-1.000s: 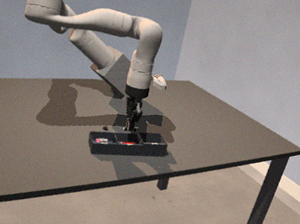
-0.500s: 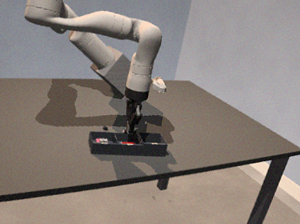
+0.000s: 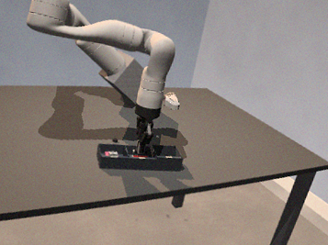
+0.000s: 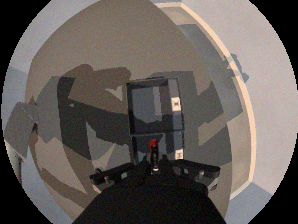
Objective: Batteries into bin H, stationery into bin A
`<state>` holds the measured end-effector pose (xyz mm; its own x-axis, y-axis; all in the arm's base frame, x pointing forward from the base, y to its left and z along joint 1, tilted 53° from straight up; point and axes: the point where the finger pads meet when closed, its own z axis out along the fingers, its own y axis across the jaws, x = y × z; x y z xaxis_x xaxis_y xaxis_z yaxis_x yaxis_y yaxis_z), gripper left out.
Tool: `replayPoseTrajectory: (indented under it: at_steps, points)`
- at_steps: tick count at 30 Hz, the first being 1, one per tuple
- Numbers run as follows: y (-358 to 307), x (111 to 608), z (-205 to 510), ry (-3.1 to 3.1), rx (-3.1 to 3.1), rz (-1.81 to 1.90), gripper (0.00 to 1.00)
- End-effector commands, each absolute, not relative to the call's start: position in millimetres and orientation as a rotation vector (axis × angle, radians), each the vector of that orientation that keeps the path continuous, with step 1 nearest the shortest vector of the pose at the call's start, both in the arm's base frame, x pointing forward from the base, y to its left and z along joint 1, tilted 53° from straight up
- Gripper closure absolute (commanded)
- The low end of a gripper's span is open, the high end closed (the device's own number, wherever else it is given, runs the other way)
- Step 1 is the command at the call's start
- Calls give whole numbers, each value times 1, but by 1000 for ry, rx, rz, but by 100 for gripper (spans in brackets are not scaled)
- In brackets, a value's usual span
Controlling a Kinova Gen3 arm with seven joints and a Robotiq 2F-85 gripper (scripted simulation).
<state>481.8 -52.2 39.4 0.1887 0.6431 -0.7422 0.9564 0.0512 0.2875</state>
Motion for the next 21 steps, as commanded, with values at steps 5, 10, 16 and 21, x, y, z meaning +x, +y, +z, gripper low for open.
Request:
replayPoseTrajectory:
  at_steps: [5,10,16,21]
  points:
    - [-53,481,39,1535,1672,-499,95]
    - [-52,481,39,1535,1672,-499,76]
    - [-52,481,39,1535,1672,-499,76]
    - [-52,481,39,1535,1672,-499,76]
